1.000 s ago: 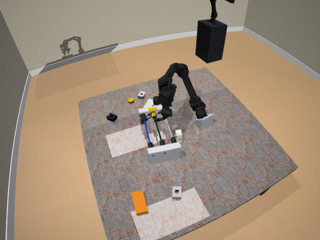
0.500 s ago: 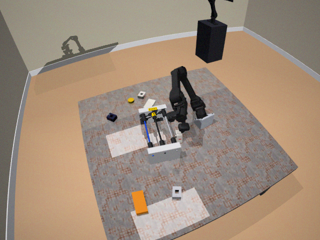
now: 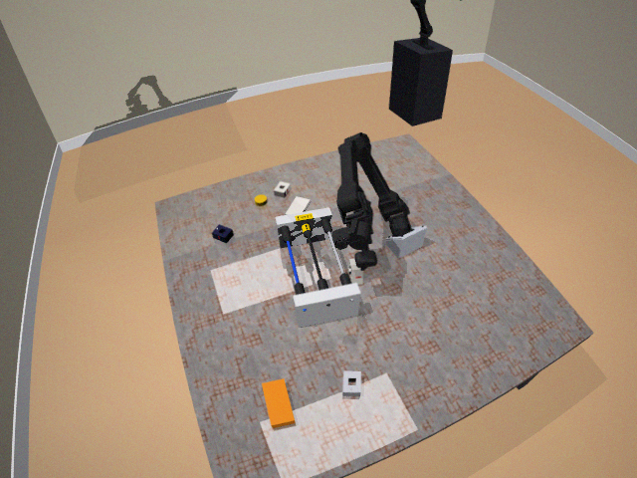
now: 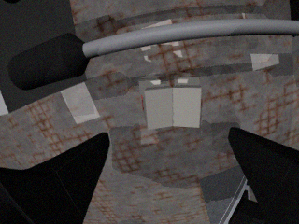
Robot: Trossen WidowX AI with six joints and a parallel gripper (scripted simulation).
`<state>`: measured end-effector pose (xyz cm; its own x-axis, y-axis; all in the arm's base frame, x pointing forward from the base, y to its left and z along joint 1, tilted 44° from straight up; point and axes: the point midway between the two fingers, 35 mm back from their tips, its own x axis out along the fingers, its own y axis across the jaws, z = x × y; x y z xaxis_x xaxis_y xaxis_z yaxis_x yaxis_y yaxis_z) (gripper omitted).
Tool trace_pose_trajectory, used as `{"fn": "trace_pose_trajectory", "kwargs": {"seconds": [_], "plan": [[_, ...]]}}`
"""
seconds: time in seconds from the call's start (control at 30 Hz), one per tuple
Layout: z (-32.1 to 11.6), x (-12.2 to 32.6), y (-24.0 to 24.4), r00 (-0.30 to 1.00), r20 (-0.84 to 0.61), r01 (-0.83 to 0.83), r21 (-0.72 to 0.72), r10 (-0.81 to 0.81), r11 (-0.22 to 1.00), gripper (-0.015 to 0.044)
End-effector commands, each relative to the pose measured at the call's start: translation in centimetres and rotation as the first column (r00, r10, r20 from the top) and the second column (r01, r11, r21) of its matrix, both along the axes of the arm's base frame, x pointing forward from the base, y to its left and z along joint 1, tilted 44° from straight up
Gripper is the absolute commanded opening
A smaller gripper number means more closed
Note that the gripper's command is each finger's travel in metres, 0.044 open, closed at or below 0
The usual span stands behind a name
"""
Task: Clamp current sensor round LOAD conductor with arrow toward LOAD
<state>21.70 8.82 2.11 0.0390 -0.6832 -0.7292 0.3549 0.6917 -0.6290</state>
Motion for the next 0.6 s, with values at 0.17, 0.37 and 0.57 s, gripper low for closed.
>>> {"fn": "trace_pose_trajectory", "kwargs": {"seconds": [0.17,0.37,0.57], "plan": [[-1.2,-0.2,-1.4,1.000,-0.011,-0.002,-0.011,0.002,1.000,0.0440],[-1.8,-0.2,-2.1,1.000,-0.010,-0.002,-0.011,0.001,1.000,0.0440],[-2.5,-0.2,-2.8,1.000,-0.010,-0.001,-0.012,0.001,1.000,0.0440]]}}
